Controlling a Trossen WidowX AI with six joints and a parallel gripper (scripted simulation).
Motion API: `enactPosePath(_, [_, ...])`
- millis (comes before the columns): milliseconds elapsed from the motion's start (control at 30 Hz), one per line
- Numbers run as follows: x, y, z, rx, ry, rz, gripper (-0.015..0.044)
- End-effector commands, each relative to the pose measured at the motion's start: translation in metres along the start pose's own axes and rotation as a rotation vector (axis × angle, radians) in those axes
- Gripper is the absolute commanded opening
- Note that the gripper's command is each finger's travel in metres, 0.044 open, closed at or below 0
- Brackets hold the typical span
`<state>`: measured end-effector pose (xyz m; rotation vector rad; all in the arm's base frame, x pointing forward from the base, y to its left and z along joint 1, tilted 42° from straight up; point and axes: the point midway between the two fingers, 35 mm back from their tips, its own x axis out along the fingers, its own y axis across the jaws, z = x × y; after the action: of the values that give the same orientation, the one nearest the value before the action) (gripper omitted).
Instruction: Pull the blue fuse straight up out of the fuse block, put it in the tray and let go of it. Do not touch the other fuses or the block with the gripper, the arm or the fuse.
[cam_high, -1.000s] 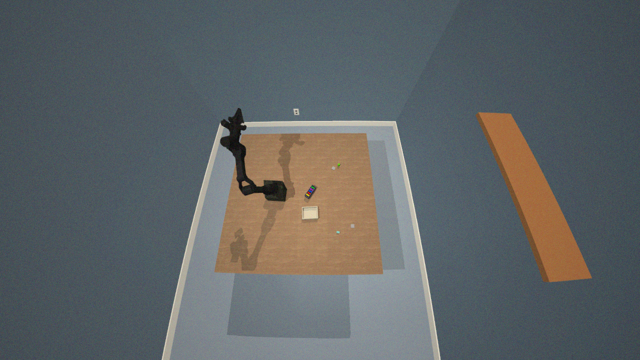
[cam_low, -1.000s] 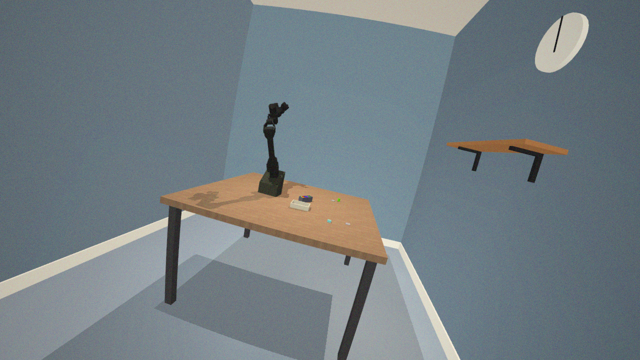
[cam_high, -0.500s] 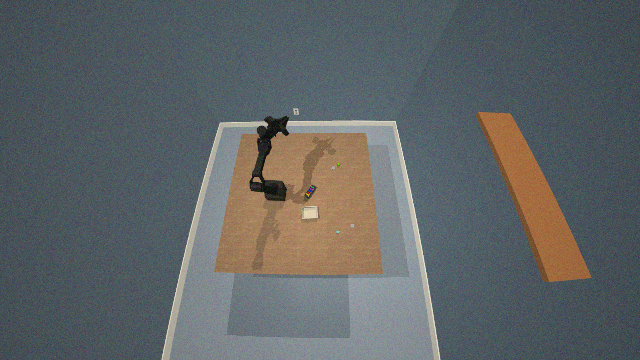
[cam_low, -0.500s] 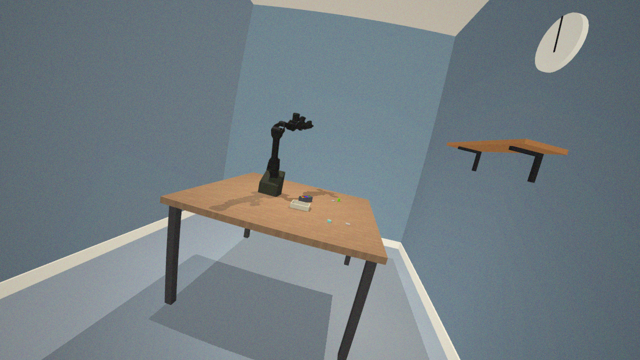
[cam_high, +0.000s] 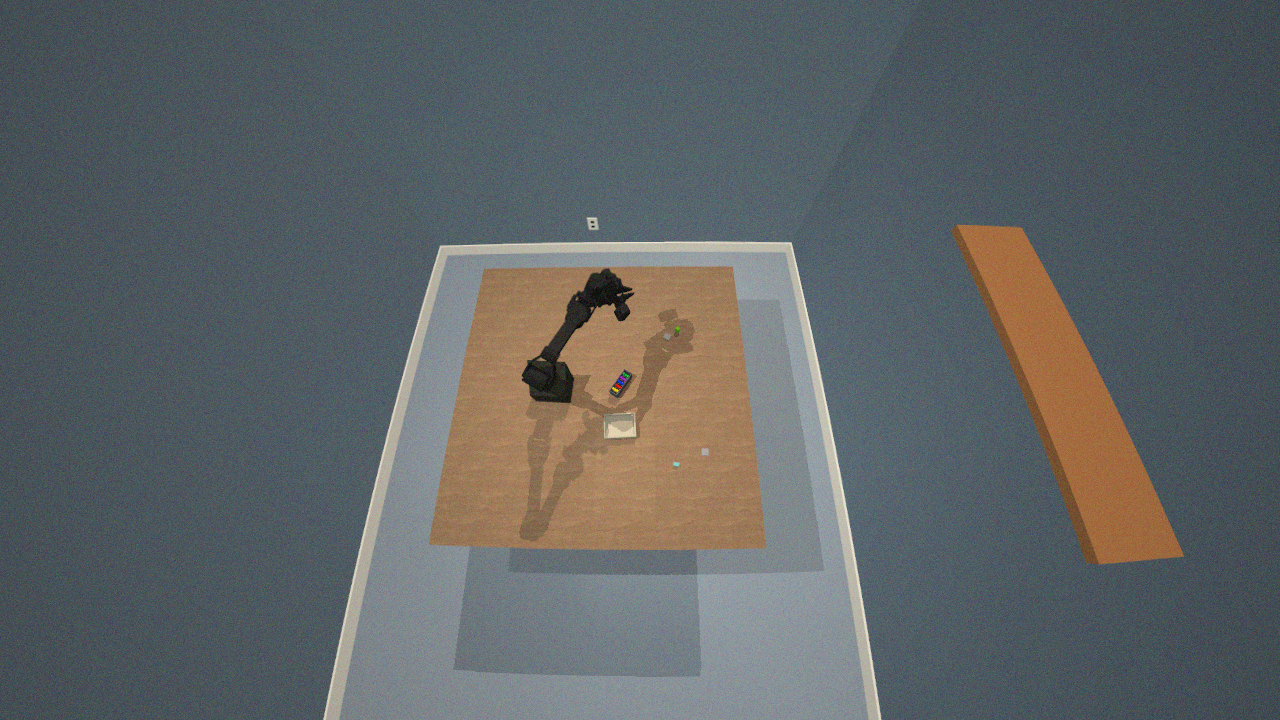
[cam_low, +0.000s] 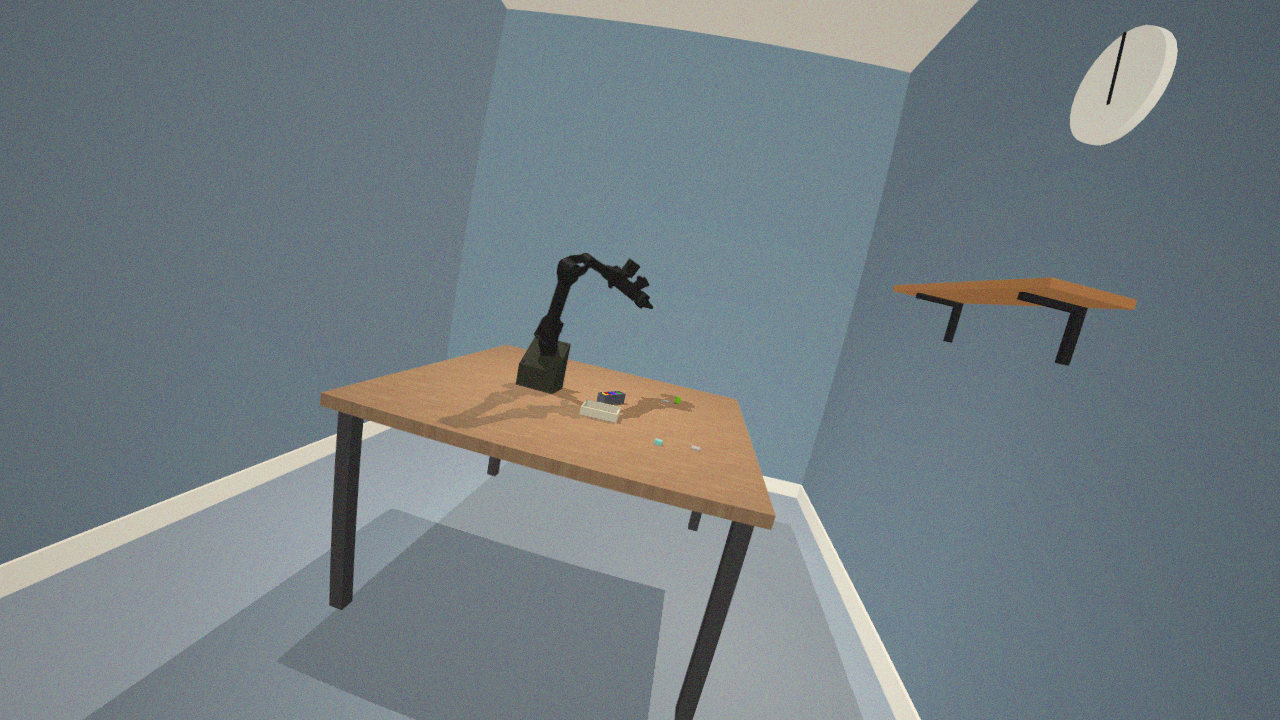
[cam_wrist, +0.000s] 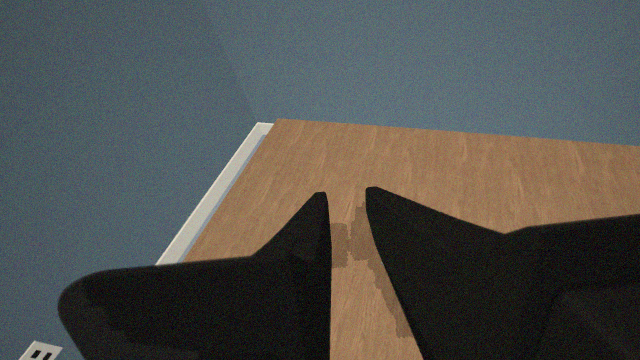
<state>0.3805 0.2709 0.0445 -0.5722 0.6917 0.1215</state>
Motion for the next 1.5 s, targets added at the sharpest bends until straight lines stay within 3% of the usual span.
enactPosePath(0, [0.027, -0.046, -0.044, 0.119, 0.161, -0.093, 0.0074])
enactPosePath(300, [0.049, -0.150, -0.157, 0.434, 0.521, -0.345, 0.0074])
enactPosePath(633, [0.009, -0.225, -0.288, 0.787, 0.910, -0.681, 0.0074])
enactPosePath(1467, [0.013, -0.228, -0.310, 0.809, 0.935, -0.706, 0.0074])
